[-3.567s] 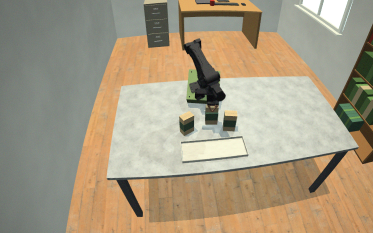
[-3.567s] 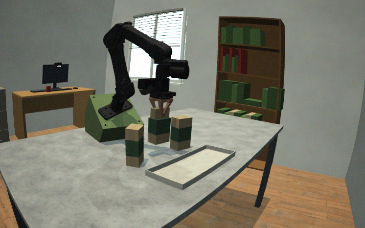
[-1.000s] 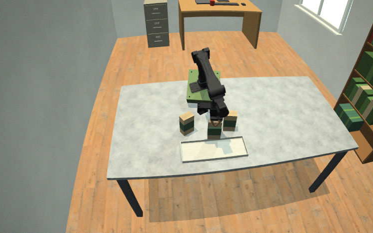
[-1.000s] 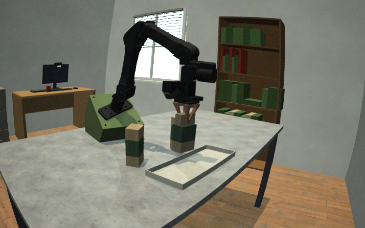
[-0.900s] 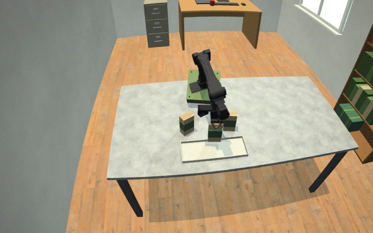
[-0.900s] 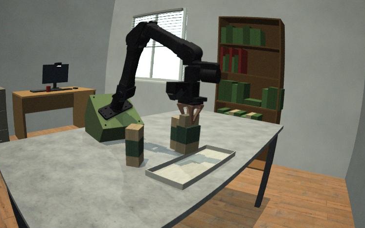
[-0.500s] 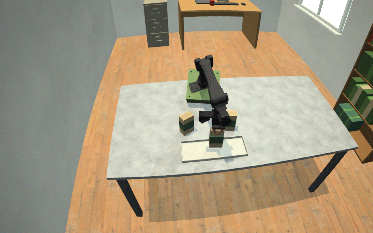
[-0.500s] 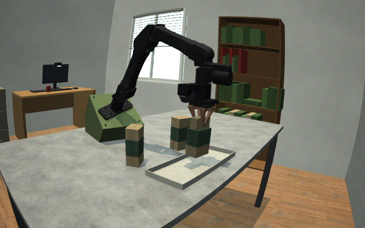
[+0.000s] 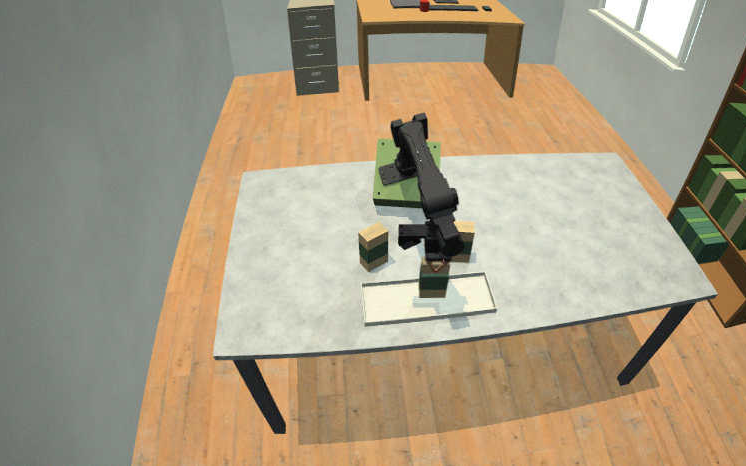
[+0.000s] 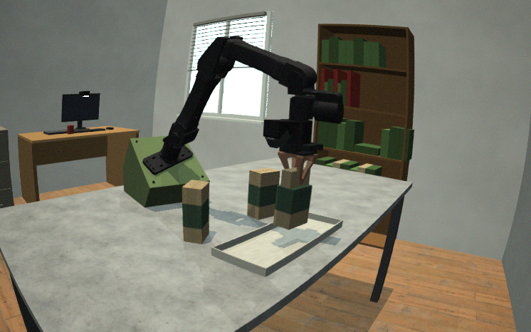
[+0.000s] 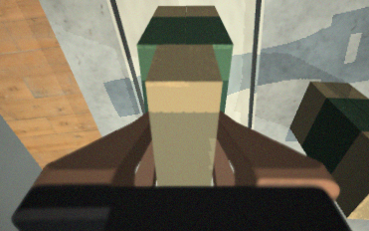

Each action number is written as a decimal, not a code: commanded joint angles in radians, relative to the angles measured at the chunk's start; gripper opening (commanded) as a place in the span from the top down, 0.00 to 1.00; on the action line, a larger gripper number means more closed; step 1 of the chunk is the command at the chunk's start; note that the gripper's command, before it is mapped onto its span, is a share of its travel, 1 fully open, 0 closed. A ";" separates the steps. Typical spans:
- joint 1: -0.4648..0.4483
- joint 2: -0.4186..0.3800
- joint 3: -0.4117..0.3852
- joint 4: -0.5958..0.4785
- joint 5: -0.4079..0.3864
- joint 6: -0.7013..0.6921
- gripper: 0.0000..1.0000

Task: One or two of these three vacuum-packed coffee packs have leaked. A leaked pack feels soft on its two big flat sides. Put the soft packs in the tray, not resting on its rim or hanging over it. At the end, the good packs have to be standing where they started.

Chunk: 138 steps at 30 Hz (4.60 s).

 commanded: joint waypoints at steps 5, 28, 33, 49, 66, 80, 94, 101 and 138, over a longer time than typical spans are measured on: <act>-0.003 -0.024 0.044 -0.029 0.001 -0.004 0.76; -0.003 -0.024 0.044 -0.029 0.001 -0.004 0.76; -0.003 -0.024 0.044 -0.029 0.001 -0.004 0.76; -0.004 -0.022 0.043 -0.027 0.000 -0.005 0.76; -0.022 0.010 -0.069 0.087 -0.013 -0.022 0.76; -0.031 0.014 -0.078 0.148 -0.015 -0.028 0.76; -0.032 0.015 -0.080 0.130 -0.015 -0.028 0.76; -0.032 0.015 -0.080 0.130 -0.015 -0.028 0.76; -0.032 0.015 -0.080 0.130 -0.014 -0.028 0.23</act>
